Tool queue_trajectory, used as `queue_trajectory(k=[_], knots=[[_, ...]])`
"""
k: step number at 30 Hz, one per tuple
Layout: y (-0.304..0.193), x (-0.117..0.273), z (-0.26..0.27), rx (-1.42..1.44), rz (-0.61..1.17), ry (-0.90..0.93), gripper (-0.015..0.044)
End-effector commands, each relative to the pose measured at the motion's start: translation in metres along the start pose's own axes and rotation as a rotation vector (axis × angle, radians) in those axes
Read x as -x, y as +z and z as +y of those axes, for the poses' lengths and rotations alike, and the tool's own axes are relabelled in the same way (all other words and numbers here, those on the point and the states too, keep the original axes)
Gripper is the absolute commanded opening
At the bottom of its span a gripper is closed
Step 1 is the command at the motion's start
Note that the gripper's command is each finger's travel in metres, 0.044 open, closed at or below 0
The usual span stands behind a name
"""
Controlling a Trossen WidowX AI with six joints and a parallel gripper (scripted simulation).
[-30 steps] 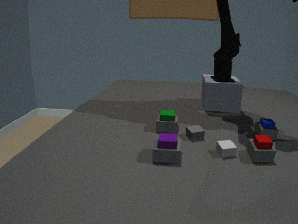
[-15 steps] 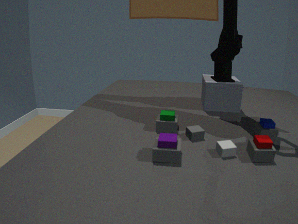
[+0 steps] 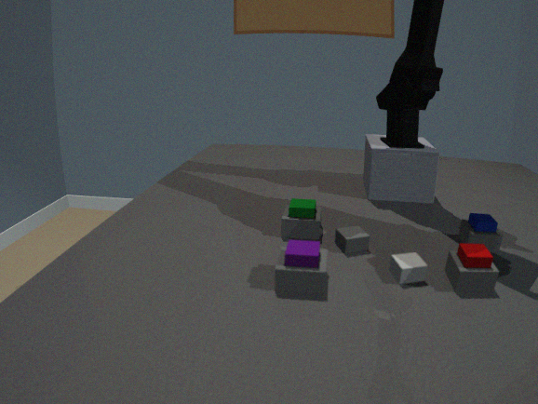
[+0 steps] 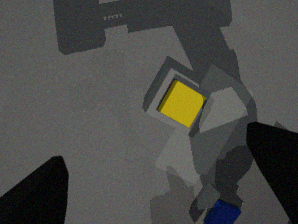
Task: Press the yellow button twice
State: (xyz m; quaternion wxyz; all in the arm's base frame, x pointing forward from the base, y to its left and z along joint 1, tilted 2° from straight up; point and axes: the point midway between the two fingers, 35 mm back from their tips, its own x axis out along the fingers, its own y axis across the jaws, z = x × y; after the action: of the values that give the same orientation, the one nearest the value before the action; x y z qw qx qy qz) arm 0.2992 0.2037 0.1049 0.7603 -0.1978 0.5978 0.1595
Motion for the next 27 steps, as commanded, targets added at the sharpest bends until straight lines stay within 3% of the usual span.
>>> queue_trajectory(k=[1, 16, 21, 27], knots=[[-0.008, -0.029, -0.047, -0.678, 0.200, 0.015, 0.0400], [-0.008, -0.029, -0.047, -0.678, 0.200, 0.015, 0.0400], [-0.018, -0.087, -0.042, -0.678, 0.200, 0.015, 0.0269], [-0.019, -0.090, -0.042, -0.678, 0.200, 0.015, 0.0111]])
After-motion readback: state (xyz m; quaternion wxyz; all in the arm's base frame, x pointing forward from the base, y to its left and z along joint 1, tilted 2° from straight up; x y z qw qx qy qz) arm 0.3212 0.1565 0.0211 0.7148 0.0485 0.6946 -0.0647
